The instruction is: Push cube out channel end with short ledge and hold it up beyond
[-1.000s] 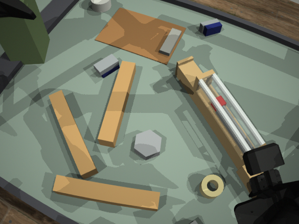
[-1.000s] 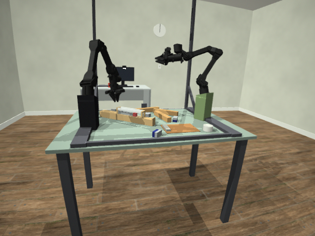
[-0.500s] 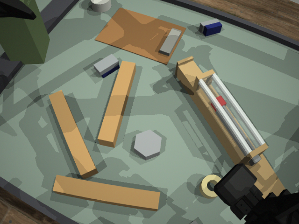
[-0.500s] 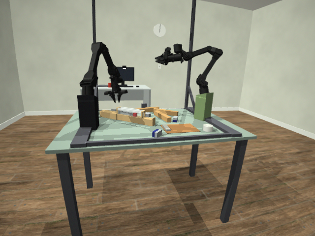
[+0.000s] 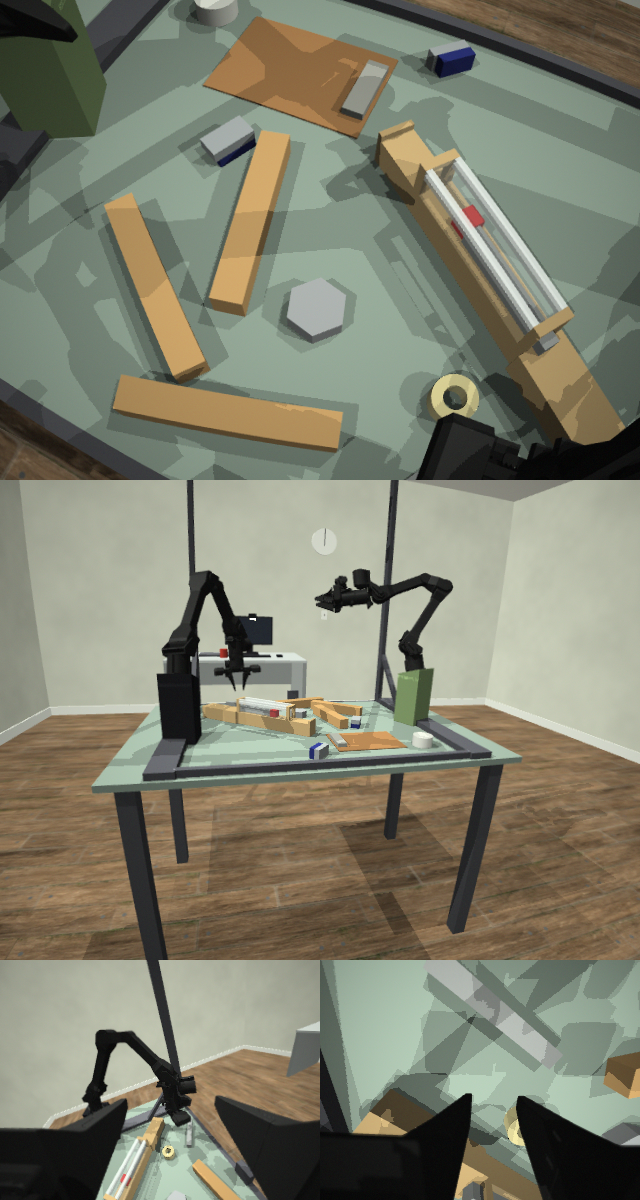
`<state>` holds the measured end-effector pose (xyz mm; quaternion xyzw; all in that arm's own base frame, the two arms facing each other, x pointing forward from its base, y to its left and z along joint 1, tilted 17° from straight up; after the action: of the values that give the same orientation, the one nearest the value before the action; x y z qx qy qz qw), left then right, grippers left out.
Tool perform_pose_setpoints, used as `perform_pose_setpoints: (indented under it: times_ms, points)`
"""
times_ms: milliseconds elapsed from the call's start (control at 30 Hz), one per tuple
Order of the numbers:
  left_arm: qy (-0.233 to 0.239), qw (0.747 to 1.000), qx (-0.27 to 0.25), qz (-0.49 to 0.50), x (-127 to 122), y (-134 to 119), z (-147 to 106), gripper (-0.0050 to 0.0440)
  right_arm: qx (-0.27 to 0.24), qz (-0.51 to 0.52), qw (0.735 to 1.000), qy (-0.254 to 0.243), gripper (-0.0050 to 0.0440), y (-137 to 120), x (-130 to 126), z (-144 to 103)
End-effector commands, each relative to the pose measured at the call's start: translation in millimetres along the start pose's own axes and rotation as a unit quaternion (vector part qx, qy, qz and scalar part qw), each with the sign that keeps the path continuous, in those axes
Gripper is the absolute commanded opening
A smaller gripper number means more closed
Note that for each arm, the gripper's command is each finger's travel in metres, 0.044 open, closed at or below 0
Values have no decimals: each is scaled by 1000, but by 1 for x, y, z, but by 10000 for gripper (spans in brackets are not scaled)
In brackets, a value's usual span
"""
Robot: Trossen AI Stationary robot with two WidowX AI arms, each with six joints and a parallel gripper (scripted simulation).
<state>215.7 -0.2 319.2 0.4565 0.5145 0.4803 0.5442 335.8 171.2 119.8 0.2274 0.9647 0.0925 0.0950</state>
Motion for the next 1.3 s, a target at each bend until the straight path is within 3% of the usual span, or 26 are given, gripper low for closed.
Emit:
perform_pose_setpoints:
  times_ms: [0, 233, 633, 967, 1267]
  points:
    - [0, 1000, -9, 1, -1, 5, -1, 400, -12, -89, 996, 4, 150, 12, -8, 0]
    - [0, 1000, -9, 1, -1, 5, -1, 400, -19, -174, 985, 6, 150, 20, -13, 5]
    - [0, 1000, -9, 1, -1, 5, -1, 400, -33, -340, 940, 11, 150, 34, -21, 15]
    - [0, 1000, -9, 1, -1, 5, -1, 400, -48, -489, 871, 10, 150, 46, -28, 27]
    - [0, 1000, -9, 1, -1, 5, -1, 400, -47, -473, 880, 8, 150, 45, -27, 25]
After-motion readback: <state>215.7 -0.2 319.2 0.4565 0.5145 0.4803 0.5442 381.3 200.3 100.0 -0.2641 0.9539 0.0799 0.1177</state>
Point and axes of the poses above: on each arm, the point midway between the two fingers, 35 mm back from their tips, its own z axis out along the fingers, its own x axis across the jaws, y = z × x, the point moved 10 cm from there along -z, back along the fingers, and after that the axes turned 7 degrees about -z, right-handed, at the moved point
